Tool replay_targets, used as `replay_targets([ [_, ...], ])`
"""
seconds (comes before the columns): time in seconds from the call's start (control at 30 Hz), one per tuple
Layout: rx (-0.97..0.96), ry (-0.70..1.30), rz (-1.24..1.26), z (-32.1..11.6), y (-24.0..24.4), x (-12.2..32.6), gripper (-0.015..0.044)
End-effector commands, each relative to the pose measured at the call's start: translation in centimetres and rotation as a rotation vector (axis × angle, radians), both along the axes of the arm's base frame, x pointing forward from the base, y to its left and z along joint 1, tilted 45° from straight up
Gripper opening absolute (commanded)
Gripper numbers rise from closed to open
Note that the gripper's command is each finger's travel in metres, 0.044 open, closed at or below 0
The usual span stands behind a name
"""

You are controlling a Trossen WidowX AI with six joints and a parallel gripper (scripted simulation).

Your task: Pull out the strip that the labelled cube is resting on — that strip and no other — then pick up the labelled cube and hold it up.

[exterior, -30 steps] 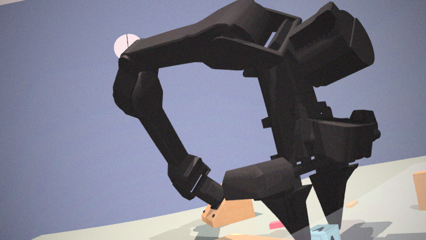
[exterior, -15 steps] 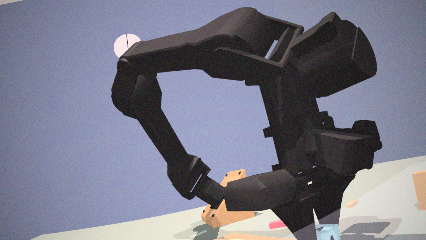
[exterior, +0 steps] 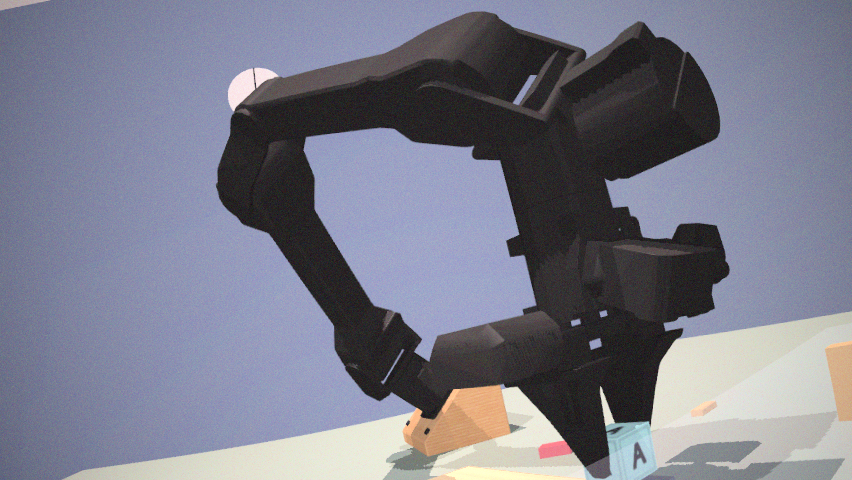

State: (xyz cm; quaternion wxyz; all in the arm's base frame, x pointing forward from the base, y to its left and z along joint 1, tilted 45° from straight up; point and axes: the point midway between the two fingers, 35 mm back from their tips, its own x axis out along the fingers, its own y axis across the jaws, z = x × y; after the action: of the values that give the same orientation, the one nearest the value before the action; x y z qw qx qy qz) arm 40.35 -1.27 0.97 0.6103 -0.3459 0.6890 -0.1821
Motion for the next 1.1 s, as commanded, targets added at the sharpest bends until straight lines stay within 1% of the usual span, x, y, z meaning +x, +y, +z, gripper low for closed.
replay_targets([
  [0.0,0.003,0.0,0.005,0.9,1.3,-1.9,0.0],
  [0.13,0.002,0.002,0.007,1.6,2.0,-3.6,0.0],
  [0.37,0.001,0.002,0.007,1.7,2.2,-4.4,0.0],
  [0.87,0.002,0.005,0.007,1.6,2.4,-9.7,0.0],
  [1.07,0.002,0.005,0.007,2.1,2.9,-9.9,0.0],
])
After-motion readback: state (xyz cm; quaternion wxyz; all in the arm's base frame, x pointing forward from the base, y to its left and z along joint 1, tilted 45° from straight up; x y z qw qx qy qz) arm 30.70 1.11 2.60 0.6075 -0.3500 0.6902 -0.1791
